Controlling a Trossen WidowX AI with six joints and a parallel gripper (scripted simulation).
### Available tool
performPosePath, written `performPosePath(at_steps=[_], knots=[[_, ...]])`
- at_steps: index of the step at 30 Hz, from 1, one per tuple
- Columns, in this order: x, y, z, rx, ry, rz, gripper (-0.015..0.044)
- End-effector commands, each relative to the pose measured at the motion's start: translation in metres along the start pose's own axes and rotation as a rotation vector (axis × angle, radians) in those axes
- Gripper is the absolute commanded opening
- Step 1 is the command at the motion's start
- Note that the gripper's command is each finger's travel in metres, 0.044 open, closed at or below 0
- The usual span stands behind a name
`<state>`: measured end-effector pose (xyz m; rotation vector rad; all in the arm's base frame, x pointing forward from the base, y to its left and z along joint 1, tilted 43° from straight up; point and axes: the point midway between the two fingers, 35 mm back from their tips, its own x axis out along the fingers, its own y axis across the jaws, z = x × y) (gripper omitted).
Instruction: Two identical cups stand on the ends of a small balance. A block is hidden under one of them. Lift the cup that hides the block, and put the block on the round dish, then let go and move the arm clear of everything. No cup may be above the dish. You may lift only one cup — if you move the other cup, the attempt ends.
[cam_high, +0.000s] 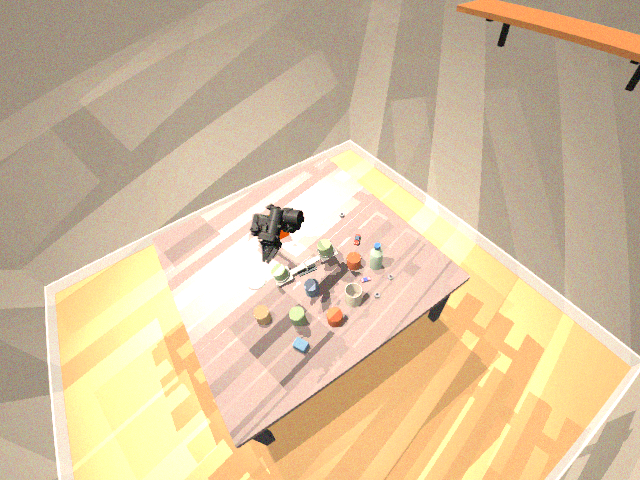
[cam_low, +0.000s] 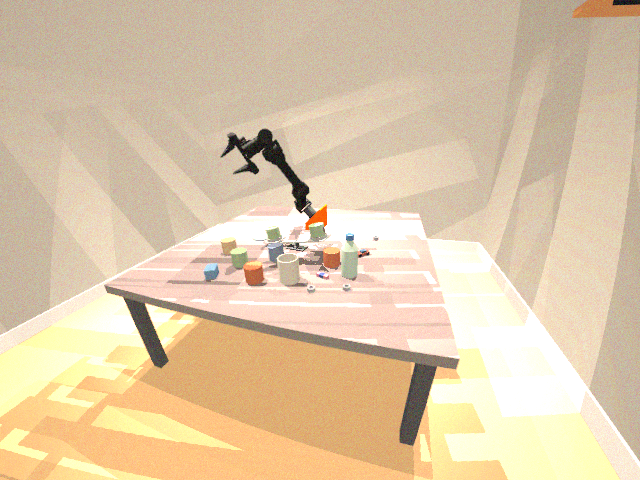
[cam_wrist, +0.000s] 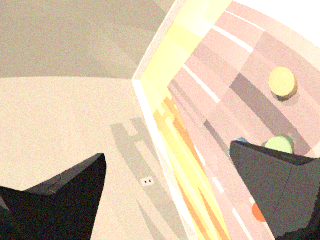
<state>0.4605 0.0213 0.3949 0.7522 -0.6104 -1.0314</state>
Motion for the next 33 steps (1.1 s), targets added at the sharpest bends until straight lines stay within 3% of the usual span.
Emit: performPosePath(at_steps=[1,19,33], knots=[[-0.001,0.0,0.0,0.001,0.0,0.002,0.0426],[-0.095,0.055,0.091,0.226,0.089,0.276,0.044],[-0.155,0.067,0.182,0.433,0.164,0.44,0.044]])
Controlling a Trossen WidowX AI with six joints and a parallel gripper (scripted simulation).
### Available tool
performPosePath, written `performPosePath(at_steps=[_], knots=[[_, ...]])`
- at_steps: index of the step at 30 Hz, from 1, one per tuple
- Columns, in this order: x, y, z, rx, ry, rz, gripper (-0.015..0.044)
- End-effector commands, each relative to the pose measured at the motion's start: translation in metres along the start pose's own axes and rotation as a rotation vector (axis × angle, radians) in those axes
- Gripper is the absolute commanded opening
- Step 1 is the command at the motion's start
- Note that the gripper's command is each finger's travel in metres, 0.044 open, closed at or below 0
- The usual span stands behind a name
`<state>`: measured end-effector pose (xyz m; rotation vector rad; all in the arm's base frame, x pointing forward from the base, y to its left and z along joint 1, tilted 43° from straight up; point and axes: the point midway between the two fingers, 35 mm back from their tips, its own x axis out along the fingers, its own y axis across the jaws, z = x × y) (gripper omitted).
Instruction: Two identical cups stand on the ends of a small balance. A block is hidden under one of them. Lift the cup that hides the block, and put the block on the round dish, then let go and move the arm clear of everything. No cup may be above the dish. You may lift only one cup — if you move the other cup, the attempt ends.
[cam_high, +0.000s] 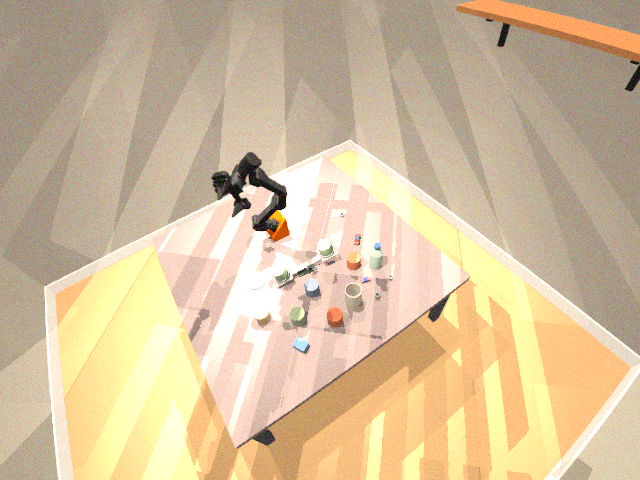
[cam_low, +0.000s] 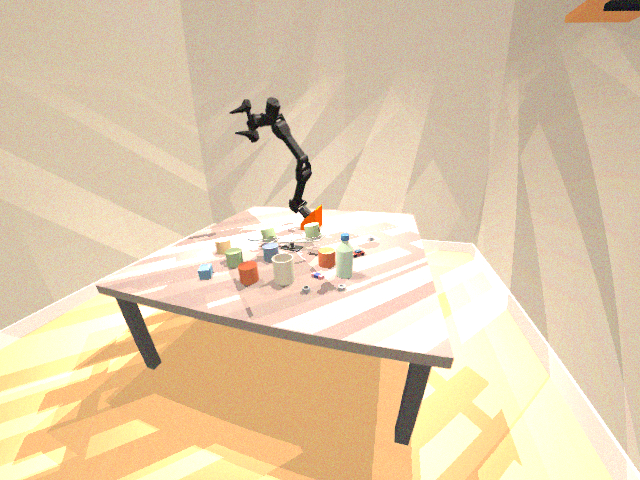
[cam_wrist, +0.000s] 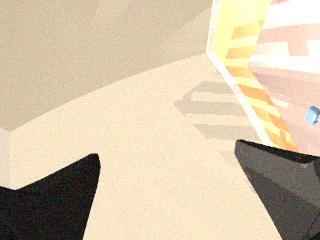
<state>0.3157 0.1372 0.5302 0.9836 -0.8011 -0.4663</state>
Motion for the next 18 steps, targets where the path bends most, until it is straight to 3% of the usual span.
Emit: performPosePath(at_steps=[1,18], knots=[[-0.01,0.014,0.024,0.058,0.004,0.035,0.044],[-0.047,0.04,0.122,0.338,0.057,0.111,0.044]])
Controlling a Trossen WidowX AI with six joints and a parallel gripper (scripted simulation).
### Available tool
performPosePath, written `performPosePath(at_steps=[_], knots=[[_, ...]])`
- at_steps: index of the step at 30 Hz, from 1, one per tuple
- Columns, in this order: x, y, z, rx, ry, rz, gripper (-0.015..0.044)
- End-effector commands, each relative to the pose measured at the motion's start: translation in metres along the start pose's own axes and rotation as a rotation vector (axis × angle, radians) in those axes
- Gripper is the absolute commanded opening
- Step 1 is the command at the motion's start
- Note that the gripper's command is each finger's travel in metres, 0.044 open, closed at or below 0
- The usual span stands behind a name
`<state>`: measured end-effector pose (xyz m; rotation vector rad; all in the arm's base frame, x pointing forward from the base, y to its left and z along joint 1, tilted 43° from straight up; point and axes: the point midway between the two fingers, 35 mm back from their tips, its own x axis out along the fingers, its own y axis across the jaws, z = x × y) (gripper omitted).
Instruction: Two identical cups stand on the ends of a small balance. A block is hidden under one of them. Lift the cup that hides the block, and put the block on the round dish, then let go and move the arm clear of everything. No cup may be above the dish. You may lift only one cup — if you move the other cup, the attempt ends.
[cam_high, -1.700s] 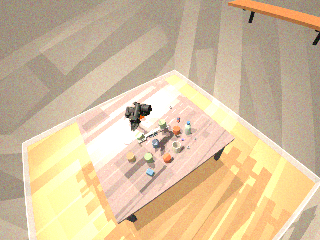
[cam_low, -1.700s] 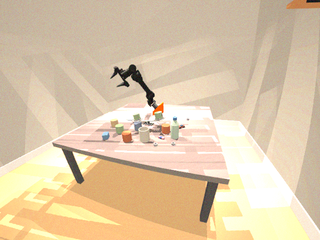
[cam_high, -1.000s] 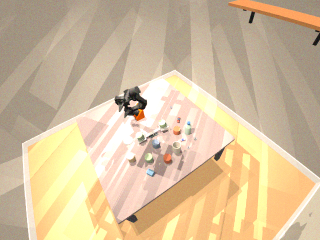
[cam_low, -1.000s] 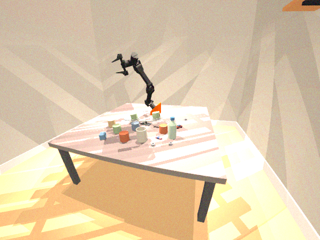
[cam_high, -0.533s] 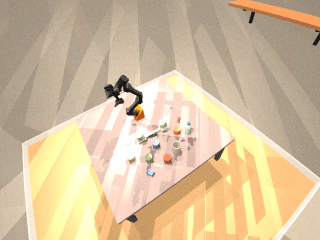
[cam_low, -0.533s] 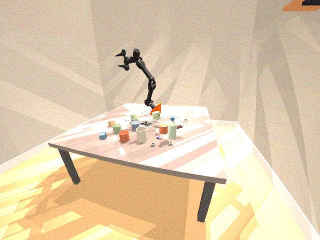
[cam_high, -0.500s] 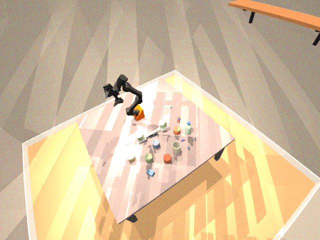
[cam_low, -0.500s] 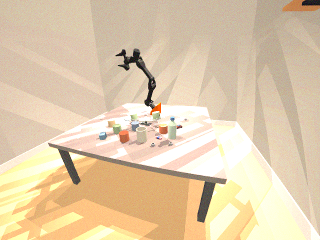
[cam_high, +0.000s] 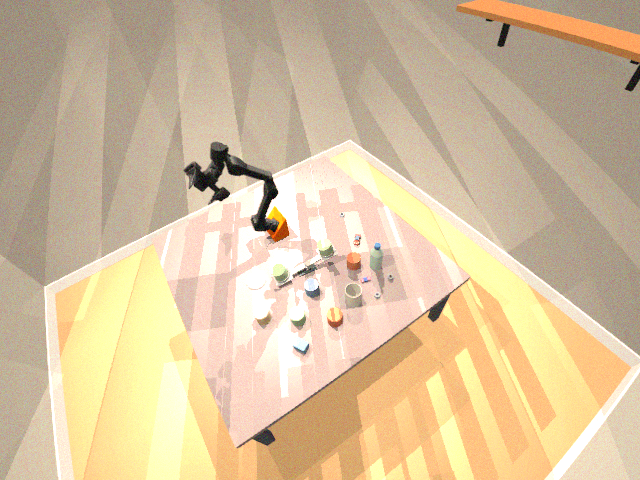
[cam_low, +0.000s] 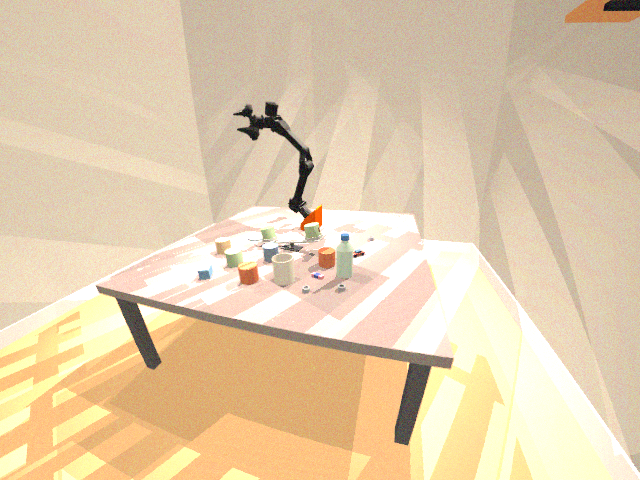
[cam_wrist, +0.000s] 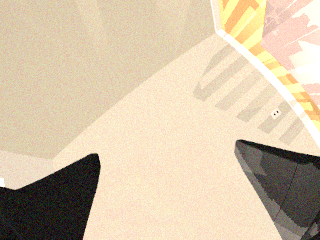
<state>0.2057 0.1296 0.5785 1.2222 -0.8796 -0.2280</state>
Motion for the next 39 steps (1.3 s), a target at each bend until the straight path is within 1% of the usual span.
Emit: performPosePath(at_steps=[1,10,19,29,39], knots=[[-0.003,0.009,0.022,0.049,-0.003,0.012,0.044],[-0.008,0.022,0.073,0.171,-0.004,0.025,0.044],[-0.003,0.021,0.124,0.298,-0.014,0.005,0.044],[0.012,0.003,0.172,0.42,-0.029,-0.056,0.044],[0.033,-0.031,0.206,0.515,-0.044,-0.158,0.044]])
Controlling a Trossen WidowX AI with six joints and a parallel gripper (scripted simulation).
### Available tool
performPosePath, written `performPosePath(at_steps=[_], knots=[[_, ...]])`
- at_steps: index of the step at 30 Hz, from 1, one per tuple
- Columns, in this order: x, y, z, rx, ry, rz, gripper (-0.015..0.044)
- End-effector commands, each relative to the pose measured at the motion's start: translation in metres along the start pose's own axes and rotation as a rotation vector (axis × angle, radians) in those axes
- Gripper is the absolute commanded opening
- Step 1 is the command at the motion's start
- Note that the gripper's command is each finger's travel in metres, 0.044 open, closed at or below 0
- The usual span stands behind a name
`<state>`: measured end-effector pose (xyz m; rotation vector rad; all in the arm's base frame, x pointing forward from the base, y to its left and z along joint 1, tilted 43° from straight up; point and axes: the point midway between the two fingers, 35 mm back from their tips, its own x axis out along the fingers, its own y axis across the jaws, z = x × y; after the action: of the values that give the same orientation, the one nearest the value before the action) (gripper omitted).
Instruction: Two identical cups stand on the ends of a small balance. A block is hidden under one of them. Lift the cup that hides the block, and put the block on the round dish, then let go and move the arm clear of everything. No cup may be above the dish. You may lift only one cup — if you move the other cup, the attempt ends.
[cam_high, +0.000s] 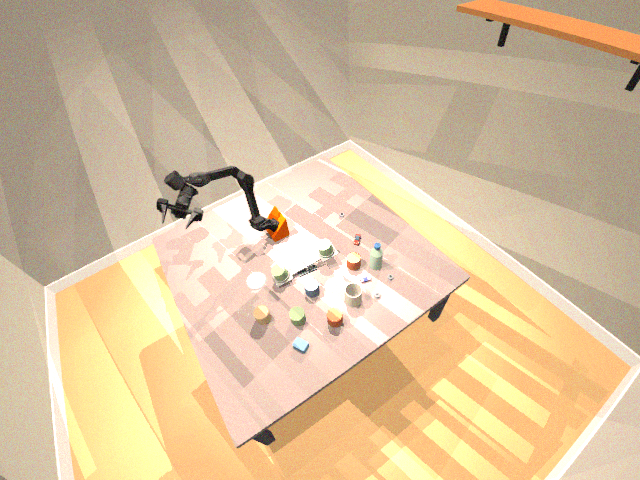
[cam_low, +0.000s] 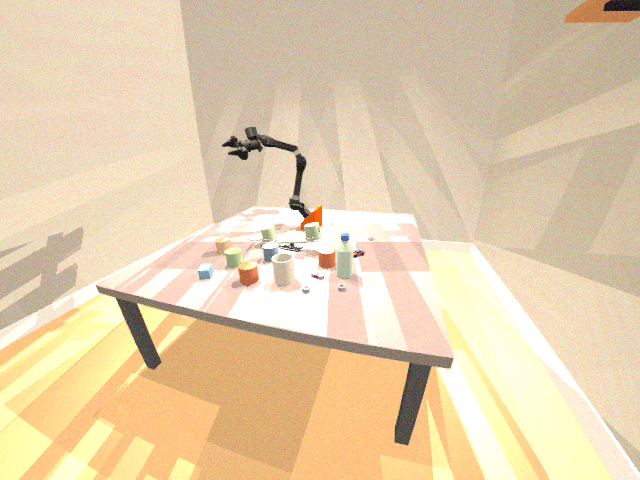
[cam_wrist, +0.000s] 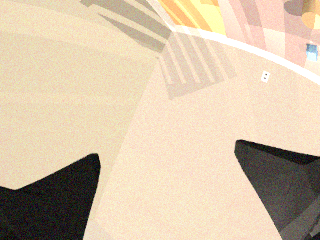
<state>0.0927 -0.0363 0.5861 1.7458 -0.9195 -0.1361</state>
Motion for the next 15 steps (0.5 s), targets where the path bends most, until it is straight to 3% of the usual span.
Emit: performPosePath(at_steps=[1,15], knots=[[0.011,-0.006,0.016,0.025,-0.017,-0.038,0.044],[0.051,-0.05,0.059,0.094,-0.056,-0.232,0.044]])
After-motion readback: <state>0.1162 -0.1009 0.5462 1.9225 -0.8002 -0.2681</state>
